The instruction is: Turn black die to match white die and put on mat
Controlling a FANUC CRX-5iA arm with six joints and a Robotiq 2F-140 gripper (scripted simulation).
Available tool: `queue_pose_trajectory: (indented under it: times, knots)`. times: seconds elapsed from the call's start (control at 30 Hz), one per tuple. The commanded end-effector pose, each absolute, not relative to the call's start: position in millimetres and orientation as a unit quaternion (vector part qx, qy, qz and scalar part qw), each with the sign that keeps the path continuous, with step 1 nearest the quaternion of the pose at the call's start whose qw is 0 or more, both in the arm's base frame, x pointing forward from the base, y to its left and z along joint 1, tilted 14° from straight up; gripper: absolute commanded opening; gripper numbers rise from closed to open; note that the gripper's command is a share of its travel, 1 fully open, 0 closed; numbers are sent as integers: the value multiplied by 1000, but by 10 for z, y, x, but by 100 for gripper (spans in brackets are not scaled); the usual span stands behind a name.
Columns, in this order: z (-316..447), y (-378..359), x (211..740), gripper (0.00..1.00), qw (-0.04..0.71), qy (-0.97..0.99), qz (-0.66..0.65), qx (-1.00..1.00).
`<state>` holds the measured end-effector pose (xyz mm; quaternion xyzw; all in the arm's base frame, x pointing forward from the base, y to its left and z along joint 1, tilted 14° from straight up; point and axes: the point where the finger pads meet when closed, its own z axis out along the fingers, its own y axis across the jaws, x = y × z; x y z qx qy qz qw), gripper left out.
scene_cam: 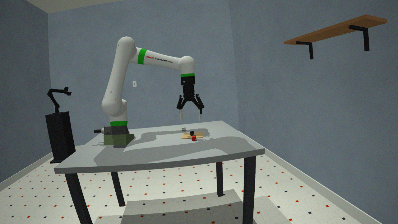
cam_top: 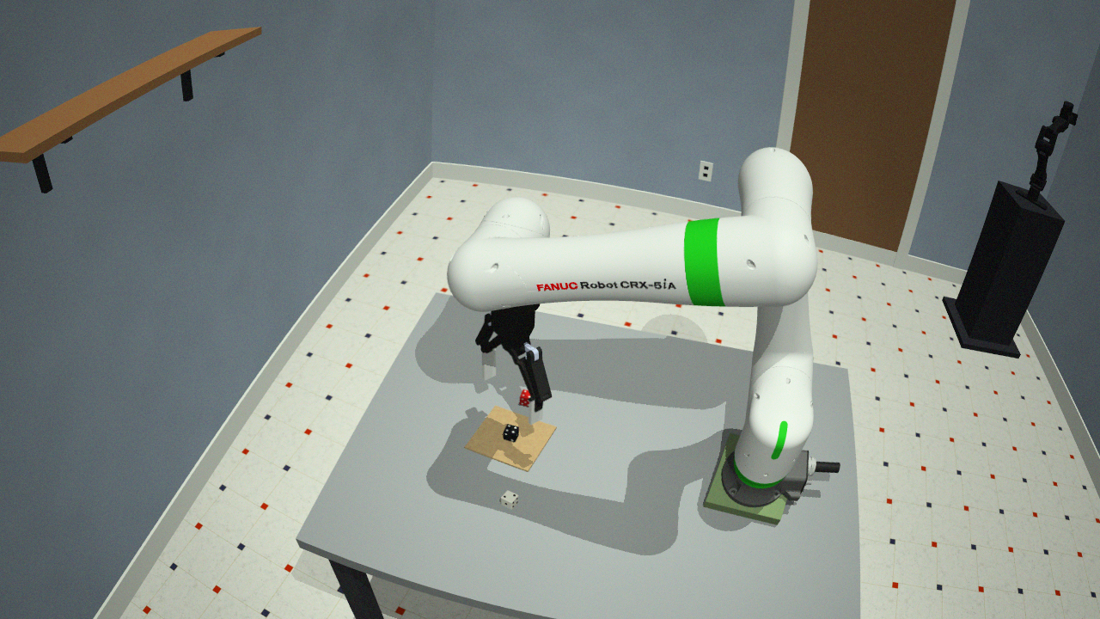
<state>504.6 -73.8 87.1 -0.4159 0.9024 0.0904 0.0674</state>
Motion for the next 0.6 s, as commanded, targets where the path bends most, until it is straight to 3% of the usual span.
queue_pose_trajectory:
  times: [0.0,0.57]
  knots:
    - [866,-737,5047,100,78,863,88,-492]
    - [847,-729,5047,100,94,741,70,-661]
